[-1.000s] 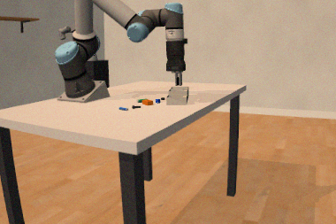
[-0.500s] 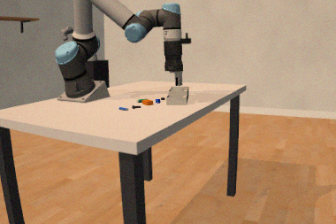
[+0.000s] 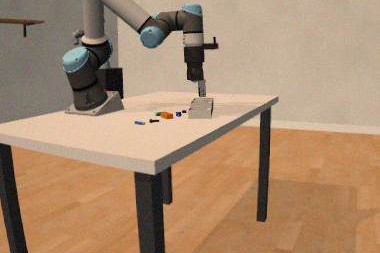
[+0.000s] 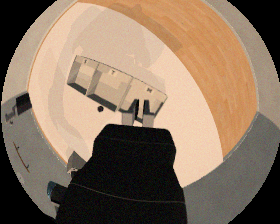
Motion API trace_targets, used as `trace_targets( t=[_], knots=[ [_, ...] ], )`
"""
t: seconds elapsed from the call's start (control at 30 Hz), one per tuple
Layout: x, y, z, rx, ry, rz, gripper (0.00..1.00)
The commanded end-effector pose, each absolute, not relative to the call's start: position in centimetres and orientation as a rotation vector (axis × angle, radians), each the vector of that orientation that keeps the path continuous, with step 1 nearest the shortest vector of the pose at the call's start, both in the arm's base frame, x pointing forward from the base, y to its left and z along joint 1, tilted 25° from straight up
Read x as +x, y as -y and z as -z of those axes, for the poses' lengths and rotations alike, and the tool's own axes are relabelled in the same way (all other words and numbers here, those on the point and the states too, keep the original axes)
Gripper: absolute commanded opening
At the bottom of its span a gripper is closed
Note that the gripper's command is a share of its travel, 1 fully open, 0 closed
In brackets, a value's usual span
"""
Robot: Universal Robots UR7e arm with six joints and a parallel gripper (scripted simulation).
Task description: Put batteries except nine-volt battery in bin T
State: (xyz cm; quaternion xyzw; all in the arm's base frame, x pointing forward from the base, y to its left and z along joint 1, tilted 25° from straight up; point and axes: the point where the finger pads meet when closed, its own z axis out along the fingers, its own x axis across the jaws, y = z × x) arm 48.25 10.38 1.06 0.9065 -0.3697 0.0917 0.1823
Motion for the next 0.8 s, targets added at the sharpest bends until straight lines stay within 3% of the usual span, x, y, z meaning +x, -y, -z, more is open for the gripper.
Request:
trace_targets(
  t=[0.0, 0.77],
  knots=[
    [48.30, -10.42, -1.10, 2.471, 1.243, -0.300, 0.31],
    [48.31, -10.09, -0.38, 2.220, 1.673, -0.383, 0.31]
  ],
)
